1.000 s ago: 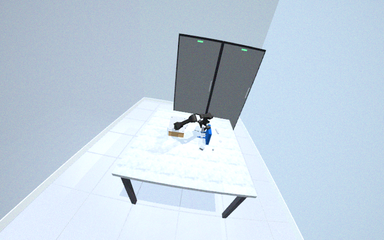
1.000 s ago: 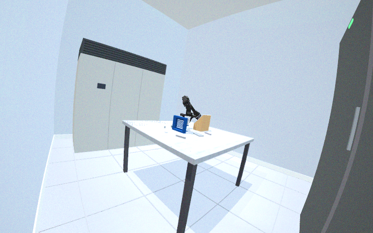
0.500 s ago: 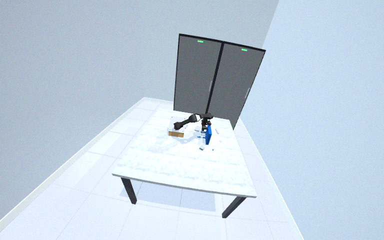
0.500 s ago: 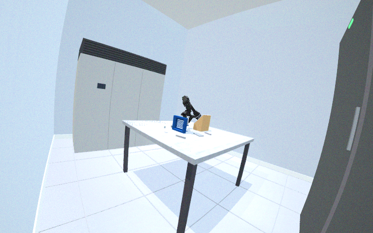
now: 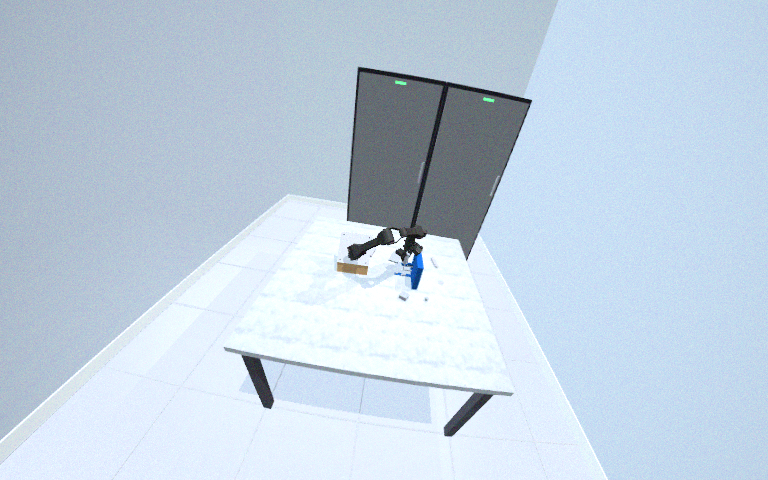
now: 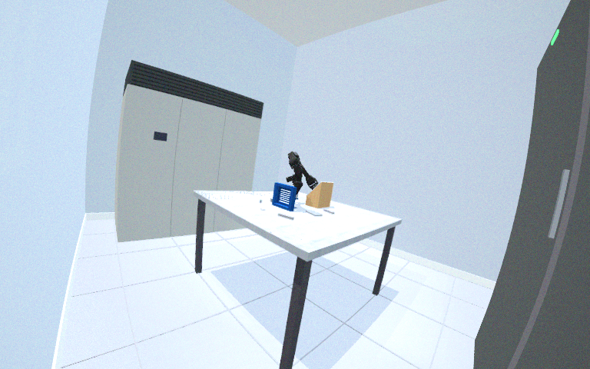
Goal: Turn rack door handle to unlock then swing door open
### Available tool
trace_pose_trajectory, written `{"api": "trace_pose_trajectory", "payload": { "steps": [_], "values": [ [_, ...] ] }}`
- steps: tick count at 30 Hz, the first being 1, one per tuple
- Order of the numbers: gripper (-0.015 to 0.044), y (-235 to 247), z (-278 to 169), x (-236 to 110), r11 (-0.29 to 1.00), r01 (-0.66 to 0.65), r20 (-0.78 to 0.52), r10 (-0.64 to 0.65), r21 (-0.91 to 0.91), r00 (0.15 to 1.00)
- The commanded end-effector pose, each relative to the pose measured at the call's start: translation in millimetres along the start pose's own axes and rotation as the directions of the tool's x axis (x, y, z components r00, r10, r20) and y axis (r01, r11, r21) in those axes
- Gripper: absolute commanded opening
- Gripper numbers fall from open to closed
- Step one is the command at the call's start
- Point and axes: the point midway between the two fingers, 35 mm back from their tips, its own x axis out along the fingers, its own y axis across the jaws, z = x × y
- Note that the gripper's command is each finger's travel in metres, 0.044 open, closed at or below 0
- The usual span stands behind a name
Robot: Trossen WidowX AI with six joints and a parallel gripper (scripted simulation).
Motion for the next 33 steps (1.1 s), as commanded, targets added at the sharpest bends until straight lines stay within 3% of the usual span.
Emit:
{"api": "trace_pose_trajectory", "payload": {
  "steps": [1, 9, 18, 24, 33],
  "values": [
    [0.0297, 0.1, 0.3, 0.0, 0.985, 0.0, 0.003, 0.0, 0.17, 1.0],
    [0.0297, 0.1, 0.4, 0.0, 0.843, -0.001, 0.003, -0.001, 0.538, 1.0],
    [0.0297, 0.2, 0.4, 0.1, 0.536, -0.003, 0.004, -0.001, 0.844, 1.0],
    [0.0297, 0.2, 0.5, 0.1, 0.508, -0.003, 0.004, -0.001, 0.861, 1.0],
    [0.0237, 0.2, 0.5, 0.1, 0.508, -0.003, 0.004, -0.001, 0.861, 1.0]
  ]
}}
